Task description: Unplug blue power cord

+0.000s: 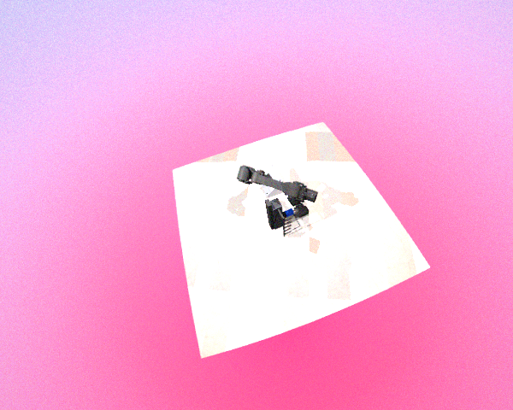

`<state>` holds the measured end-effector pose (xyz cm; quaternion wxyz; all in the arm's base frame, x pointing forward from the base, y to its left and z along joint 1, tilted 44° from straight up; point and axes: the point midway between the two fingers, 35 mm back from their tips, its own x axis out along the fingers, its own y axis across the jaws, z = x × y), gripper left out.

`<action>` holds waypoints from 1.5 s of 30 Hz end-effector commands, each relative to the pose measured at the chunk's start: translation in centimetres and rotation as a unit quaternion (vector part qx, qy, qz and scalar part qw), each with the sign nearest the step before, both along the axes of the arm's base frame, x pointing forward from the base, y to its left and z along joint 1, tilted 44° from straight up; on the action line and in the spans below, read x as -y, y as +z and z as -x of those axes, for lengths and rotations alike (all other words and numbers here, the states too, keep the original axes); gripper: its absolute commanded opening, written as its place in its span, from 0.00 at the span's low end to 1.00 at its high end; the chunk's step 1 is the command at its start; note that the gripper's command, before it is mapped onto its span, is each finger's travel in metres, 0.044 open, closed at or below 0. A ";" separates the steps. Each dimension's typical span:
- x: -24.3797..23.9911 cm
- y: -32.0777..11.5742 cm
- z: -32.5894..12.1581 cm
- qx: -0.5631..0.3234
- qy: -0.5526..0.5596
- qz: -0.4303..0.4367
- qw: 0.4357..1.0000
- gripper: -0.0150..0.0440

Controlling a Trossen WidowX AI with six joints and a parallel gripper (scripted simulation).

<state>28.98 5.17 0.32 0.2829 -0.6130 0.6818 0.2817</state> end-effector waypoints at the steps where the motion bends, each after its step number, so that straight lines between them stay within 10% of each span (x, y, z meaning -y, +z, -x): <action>1: 0.5 0.6 0.0 0.002 0.001 0.000 1.000 0.53; 28: 2.8 1.1 0.2 0.002 0.001 0.001 1.000 0.53; 32: 2.6 1.2 0.2 0.002 0.000 0.000 1.000 0.35; 45: 2.3 1.0 0.1 0.002 0.000 0.000 1.000 0.25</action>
